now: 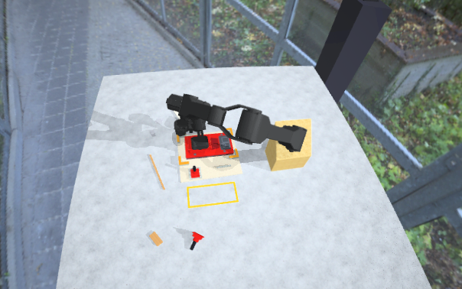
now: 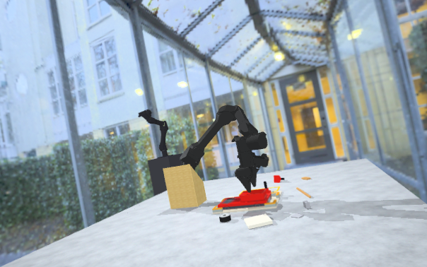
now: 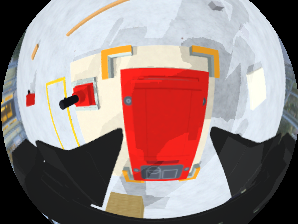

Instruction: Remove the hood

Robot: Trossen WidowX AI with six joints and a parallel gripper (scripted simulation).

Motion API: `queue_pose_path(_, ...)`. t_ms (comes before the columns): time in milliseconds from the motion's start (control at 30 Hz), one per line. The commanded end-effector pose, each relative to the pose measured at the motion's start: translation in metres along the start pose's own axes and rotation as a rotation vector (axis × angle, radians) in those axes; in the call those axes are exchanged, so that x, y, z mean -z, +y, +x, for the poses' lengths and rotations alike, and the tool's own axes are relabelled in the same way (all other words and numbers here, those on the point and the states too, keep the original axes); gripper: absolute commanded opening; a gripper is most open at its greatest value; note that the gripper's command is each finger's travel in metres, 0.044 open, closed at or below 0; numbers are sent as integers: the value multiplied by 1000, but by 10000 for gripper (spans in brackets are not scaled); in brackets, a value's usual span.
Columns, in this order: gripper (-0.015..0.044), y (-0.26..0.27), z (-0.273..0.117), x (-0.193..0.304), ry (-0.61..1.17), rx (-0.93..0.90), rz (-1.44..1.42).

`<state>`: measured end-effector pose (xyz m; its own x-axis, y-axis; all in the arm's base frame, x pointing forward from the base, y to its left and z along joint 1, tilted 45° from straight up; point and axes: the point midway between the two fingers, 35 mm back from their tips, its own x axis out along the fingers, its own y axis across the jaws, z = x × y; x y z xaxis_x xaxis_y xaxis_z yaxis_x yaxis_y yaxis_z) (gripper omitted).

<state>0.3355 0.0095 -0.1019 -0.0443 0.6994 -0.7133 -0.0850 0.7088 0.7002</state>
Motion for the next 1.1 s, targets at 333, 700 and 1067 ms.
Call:
queue_pose_path(333,440,0,7,0,-2,-4,5)
queue_pose_path(700,440,0,12,0,-2,-4,5)
queue_pose_path(1067,440,0,18,0,-2,-4,6)
